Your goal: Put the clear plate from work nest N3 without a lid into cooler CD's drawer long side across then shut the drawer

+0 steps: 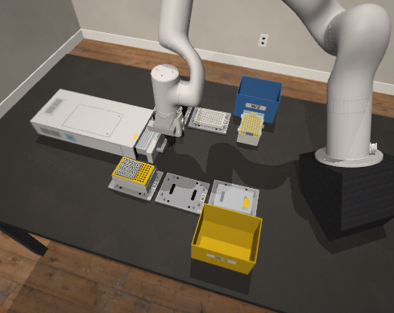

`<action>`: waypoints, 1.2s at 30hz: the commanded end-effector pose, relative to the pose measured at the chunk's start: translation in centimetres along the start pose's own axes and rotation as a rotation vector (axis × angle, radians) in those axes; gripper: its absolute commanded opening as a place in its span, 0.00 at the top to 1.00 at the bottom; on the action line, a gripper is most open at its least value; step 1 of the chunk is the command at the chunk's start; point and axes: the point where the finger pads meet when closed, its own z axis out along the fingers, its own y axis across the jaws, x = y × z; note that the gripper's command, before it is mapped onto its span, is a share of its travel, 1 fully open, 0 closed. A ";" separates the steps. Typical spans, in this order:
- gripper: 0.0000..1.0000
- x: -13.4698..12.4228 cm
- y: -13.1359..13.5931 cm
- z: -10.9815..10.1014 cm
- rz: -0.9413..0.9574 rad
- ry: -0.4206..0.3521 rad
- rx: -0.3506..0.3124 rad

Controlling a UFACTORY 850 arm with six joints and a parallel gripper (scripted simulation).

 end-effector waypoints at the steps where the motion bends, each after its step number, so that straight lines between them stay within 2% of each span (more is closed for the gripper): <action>1: 1.00 0.0 0.8 -0.1 0.001 0.000 -0.001; 36: 1.00 0.0 5.4 -0.1 0.001 0.000 -0.001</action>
